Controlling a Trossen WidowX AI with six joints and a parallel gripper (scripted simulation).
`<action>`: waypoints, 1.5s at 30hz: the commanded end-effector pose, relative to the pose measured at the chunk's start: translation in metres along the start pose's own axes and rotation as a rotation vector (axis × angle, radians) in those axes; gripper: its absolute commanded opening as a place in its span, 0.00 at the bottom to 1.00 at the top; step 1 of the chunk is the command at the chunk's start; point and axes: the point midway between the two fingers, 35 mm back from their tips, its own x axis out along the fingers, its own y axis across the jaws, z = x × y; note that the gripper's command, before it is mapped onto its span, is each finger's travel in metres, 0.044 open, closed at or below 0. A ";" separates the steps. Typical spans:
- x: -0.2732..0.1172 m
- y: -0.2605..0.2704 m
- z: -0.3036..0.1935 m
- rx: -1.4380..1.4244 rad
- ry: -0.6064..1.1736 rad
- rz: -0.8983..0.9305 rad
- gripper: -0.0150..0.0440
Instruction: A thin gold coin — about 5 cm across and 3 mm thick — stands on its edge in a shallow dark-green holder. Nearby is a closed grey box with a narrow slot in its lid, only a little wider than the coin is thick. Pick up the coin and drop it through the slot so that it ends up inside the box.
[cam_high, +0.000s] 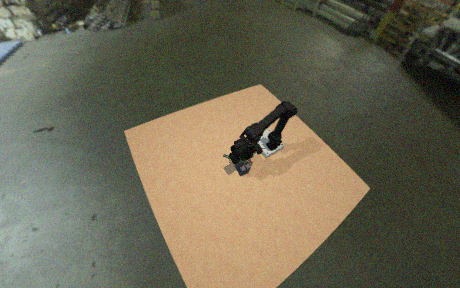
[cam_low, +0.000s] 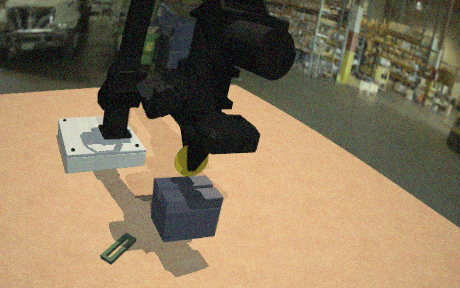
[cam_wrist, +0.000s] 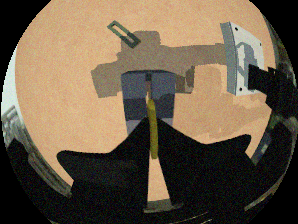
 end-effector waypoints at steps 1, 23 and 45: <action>0.000 0.001 0.000 -0.002 0.002 0.001 0.25; 0.000 -0.002 -0.002 0.000 0.002 0.004 0.25; 0.010 -0.003 -0.002 0.003 0.002 0.004 0.25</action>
